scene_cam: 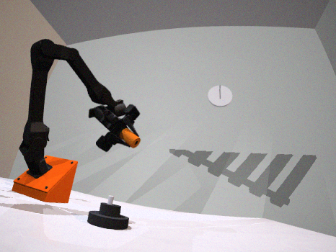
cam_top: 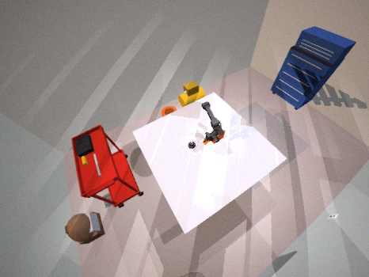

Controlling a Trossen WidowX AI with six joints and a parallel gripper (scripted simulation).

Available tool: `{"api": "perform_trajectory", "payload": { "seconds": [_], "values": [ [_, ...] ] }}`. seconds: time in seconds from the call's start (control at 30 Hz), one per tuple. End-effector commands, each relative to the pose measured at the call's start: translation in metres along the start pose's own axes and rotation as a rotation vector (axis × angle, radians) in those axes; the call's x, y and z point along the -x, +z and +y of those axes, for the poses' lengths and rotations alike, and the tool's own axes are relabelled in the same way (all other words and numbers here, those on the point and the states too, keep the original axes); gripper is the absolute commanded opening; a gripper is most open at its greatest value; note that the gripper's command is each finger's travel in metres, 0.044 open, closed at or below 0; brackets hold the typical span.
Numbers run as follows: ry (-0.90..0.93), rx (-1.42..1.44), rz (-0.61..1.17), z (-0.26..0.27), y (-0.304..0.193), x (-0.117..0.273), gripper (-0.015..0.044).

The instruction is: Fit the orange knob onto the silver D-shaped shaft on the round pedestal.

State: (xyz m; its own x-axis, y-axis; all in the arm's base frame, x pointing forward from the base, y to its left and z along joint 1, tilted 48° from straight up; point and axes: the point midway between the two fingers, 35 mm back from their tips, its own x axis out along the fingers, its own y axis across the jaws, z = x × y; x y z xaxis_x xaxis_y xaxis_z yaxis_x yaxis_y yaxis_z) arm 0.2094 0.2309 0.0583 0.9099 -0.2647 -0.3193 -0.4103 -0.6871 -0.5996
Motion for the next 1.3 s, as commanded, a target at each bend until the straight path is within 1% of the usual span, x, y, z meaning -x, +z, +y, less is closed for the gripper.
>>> {"api": "perform_trajectory", "payload": {
  "seconds": [0.0, 1.13, 1.27],
  "values": [
    [0.064, -0.011, -0.004, 0.002, 0.001, -0.004, 0.0],
    [0.959, -0.018, -0.001, 0.049, -0.002, -0.065, 0.0],
    [0.98, -0.019, -0.001, 0.053, -0.001, -0.07, 0.0]
  ]
}}
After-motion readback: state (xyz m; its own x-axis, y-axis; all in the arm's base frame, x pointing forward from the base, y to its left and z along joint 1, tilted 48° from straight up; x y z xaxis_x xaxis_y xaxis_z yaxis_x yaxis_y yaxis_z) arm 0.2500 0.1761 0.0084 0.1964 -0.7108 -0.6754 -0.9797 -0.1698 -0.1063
